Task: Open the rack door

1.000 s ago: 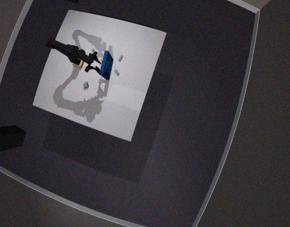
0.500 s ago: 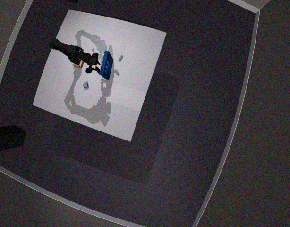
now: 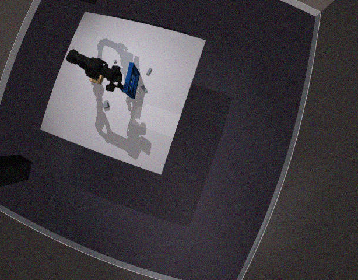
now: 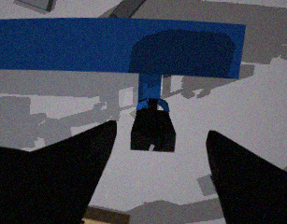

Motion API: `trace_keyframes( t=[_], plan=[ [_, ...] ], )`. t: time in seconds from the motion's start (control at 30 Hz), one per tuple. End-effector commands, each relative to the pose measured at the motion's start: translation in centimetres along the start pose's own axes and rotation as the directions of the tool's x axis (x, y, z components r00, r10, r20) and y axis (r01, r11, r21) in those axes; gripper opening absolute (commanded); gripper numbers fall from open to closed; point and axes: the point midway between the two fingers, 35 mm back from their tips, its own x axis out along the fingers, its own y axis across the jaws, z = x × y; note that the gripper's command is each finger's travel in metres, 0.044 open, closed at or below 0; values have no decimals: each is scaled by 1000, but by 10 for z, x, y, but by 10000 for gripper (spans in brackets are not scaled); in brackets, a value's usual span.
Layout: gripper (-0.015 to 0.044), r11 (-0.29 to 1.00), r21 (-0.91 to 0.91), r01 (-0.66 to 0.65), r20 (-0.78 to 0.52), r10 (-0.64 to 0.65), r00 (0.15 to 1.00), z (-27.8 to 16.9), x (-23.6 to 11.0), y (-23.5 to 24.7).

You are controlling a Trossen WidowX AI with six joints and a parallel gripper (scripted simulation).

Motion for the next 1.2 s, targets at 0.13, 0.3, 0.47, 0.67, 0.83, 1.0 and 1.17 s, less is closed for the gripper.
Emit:
trace_keyframes(
  t=[0.13, 0.3, 0.47, 0.67, 0.83, 1.0, 1.17],
  plan=[
    [288, 998, -29, -53, -154, 48, 987, -12, -3, 2],
    [288, 998, -29, -54, -157, 49, 986, -13, -2, 2],
    [288, 998, -29, -53, -158, 48, 986, -13, 5, 2],
    [288, 998, -27, -53, -158, 48, 986, -14, 15, 2],
    [288, 998, -26, -52, -157, 47, 986, -14, 22, 3],
    [288, 998, -25, -51, -158, 47, 986, -15, 30, 3],
    [288, 998, -25, -51, -158, 46, 986, -17, 38, 3]
  ],
)
